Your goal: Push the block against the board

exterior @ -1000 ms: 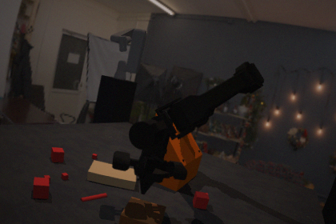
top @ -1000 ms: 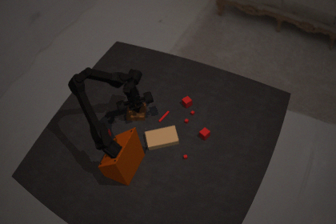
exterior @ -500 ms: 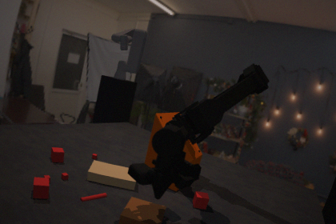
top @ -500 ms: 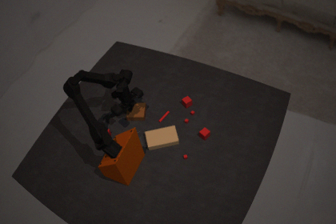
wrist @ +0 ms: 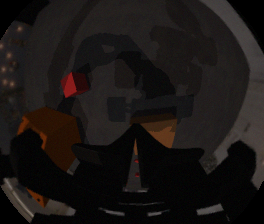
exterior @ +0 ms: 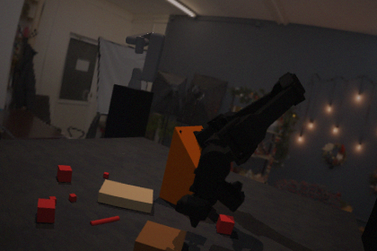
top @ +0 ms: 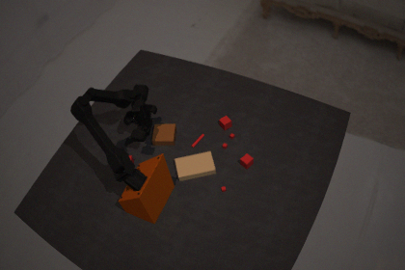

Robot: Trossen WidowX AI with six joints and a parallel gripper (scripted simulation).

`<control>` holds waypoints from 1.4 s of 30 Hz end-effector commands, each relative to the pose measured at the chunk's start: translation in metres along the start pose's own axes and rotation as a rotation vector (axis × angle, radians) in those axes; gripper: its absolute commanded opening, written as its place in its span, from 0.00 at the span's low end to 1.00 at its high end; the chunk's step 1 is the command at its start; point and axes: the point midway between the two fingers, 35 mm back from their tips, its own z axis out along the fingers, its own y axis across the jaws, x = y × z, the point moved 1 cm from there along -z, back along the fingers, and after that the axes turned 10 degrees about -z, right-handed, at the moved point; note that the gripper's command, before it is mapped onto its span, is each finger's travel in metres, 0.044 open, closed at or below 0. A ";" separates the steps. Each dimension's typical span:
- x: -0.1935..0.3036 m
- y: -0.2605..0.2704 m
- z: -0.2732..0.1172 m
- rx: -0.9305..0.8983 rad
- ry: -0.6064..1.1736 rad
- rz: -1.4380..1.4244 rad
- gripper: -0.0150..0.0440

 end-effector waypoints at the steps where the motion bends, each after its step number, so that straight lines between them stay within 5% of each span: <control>1: -0.011 0.001 -0.002 0.005 -0.002 -0.140 0.25; 10: -0.015 0.001 0.001 0.005 -0.004 -0.191 0.25; 15: -0.015 0.002 0.053 0.006 -0.006 -0.190 0.25; 42: -0.001 0.000 0.054 0.004 -0.003 -0.190 0.25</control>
